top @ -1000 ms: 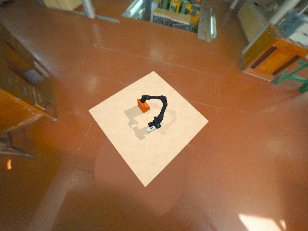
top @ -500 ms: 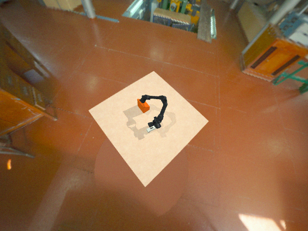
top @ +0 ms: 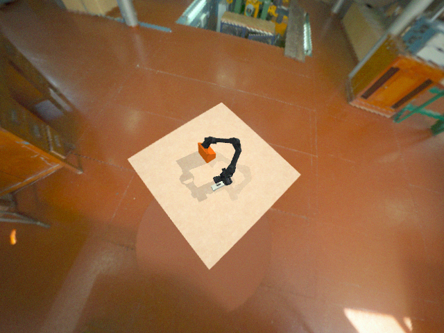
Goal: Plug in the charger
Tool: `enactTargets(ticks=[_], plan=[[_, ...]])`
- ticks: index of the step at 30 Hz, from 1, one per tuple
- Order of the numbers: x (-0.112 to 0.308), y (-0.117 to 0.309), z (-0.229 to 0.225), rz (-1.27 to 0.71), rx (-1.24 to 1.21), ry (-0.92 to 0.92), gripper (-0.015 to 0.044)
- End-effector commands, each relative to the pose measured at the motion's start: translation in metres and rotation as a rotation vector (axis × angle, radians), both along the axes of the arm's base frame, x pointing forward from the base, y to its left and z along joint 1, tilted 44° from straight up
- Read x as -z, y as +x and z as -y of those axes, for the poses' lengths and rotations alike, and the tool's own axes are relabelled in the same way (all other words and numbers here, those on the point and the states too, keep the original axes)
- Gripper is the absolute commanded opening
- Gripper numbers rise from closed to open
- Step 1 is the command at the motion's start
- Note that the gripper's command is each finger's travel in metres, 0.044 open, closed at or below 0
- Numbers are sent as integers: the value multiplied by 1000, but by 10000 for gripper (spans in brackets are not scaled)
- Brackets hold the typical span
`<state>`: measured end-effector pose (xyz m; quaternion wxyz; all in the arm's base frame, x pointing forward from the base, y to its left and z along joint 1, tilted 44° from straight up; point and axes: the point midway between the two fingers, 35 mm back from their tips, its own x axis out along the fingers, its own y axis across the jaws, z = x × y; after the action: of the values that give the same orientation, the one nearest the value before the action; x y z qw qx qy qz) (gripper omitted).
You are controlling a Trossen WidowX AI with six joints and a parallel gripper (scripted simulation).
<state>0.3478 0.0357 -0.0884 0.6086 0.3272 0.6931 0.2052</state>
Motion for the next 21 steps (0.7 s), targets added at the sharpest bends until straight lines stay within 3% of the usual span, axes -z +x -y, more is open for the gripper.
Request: enactTargets(ticks=[1,2,18,21], plan=[[0,1,0,4,0,-1,0],[0,1,0,4,0,-1,0],[0,1,0,4,0,-1,420],[0,1,0,4,0,-1,440]])
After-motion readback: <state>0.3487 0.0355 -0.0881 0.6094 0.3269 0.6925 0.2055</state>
